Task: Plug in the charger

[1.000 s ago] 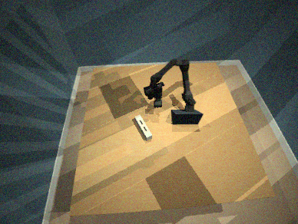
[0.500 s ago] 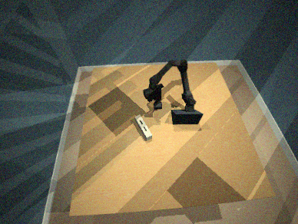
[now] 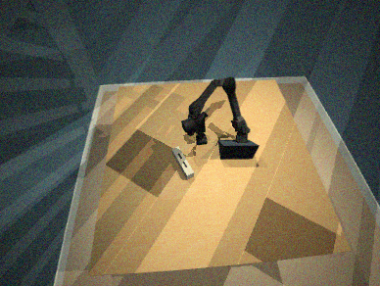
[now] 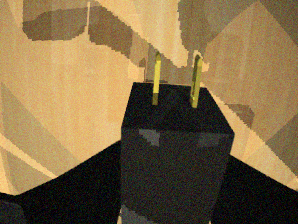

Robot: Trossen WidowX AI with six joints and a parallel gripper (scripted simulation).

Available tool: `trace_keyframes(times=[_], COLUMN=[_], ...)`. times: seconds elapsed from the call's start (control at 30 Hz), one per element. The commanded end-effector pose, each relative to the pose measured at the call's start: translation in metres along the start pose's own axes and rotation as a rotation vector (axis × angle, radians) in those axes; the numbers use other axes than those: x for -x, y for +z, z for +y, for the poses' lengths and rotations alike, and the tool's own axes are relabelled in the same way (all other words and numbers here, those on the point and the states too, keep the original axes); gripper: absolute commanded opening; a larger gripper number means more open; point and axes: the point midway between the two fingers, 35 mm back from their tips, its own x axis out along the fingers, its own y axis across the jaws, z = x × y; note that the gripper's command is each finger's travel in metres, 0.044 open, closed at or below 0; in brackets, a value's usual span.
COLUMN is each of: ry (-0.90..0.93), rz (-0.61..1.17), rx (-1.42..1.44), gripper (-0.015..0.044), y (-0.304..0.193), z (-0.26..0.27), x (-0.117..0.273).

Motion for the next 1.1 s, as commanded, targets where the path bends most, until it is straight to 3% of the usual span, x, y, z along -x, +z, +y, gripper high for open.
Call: trace_keyframes(times=[0.0, 1.07], ry=[0.002, -0.011], rz=[-0.001, -0.002], rx=[0.032, 0.251], gripper=[0.0, 0.0], y=[0.002, 0.006], z=[0.009, 0.08], x=[-0.001, -0.019])
